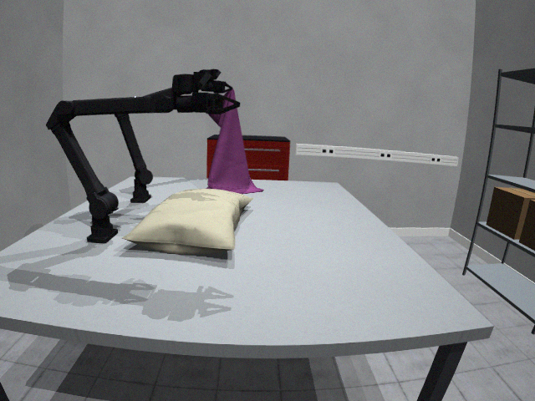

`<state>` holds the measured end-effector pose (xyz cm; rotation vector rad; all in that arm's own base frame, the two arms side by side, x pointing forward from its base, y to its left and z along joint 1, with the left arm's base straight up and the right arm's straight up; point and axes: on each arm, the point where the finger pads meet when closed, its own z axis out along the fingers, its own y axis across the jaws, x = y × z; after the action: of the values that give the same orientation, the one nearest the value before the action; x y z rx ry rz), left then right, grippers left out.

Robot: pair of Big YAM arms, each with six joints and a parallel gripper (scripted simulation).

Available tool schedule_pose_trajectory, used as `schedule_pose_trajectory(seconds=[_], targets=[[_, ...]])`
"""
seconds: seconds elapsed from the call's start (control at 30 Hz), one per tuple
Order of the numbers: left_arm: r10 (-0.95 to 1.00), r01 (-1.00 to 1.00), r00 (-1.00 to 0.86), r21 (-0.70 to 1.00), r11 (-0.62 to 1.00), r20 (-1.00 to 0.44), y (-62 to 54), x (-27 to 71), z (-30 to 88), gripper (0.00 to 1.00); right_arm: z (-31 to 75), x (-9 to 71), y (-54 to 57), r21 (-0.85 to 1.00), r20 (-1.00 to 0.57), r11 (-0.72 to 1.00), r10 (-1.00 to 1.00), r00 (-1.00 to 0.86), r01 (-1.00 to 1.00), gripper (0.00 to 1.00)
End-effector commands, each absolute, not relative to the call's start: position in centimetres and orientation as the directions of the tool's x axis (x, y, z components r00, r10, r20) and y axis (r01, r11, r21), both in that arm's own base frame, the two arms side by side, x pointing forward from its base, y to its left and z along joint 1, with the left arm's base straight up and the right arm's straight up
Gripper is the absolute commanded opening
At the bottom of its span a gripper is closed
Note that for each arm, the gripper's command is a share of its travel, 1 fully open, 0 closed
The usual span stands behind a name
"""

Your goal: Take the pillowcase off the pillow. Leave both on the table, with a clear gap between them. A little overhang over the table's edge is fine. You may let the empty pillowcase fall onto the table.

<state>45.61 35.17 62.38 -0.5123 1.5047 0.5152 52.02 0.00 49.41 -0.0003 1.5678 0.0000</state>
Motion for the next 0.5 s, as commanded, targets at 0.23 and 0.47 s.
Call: schedule_pose_trajectory(seconds=[0.23, 0.47], targets=[[0.056, -0.603, 0.077, -0.002, 0.798, -0.995, 33.8, 44.8, 67.7, 0.02, 51.1, 52.0, -0.5, -0.012, -1.000, 1.000, -0.012, 0.029, 0.007, 0.60], [0.038, -0.628, 0.056, -0.006, 0.778, -0.998, 35.9, 44.8, 66.2, 0.02, 50.9, 52.1, -0.4, -0.012, -1.000, 1.000, -0.012, 0.024, 0.007, 0.60]])
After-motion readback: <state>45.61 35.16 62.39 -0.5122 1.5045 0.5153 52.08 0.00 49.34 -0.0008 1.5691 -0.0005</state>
